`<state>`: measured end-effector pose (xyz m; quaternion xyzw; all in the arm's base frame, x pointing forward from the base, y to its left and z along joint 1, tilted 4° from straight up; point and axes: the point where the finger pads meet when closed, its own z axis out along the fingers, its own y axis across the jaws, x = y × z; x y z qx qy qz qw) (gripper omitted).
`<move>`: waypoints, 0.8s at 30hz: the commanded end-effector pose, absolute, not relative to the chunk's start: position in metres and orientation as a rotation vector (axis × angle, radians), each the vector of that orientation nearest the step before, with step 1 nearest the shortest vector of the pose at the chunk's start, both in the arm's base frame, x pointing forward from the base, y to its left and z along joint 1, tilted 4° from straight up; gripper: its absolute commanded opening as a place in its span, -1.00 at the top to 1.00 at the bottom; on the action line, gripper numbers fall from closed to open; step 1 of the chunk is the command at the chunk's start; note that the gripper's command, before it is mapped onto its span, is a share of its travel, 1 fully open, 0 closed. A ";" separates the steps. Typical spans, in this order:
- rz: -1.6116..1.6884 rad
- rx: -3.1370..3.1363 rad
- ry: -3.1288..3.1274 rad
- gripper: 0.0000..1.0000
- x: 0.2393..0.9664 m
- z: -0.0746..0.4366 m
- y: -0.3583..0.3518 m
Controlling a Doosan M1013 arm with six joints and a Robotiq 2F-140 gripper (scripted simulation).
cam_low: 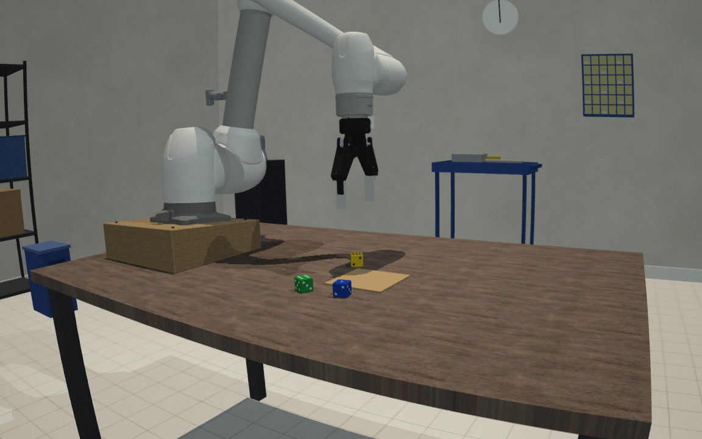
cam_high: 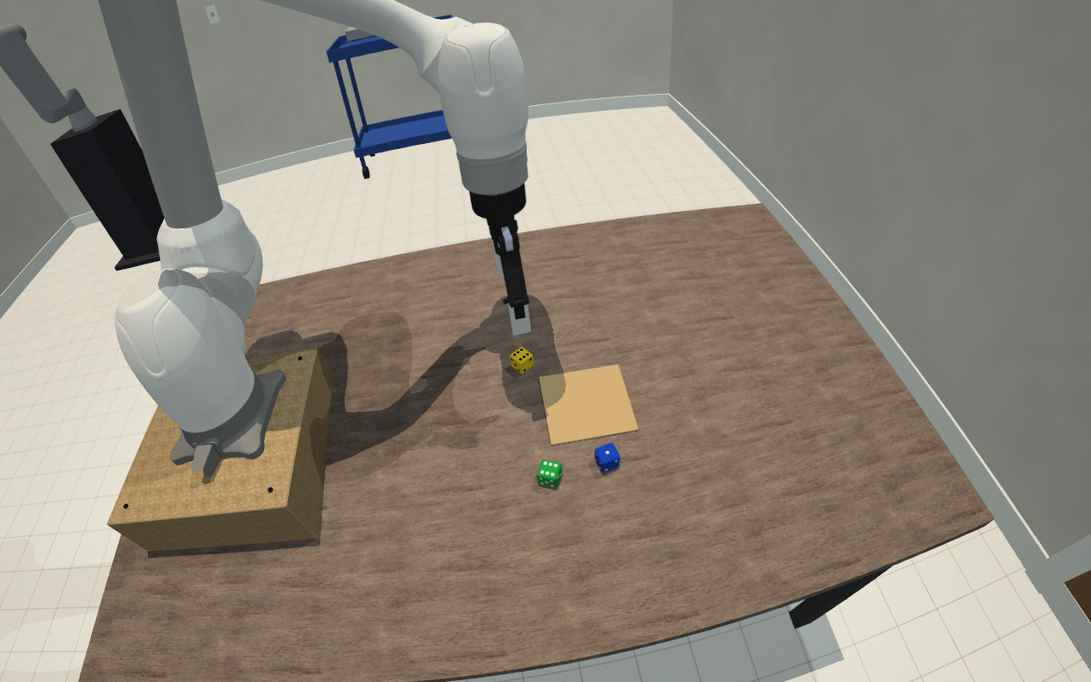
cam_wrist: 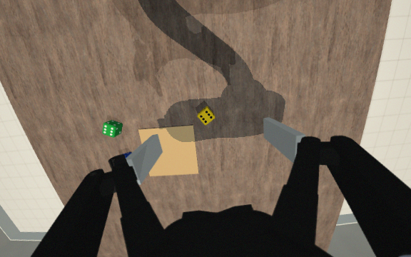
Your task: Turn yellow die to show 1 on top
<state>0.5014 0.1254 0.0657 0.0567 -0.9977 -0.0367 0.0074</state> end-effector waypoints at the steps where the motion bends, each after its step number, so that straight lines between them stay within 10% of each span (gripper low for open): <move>1: -0.120 0.448 -3.099 -1.00 0.501 0.064 0.123; 24: -0.120 1.000 -2.982 -1.00 0.501 0.061 0.120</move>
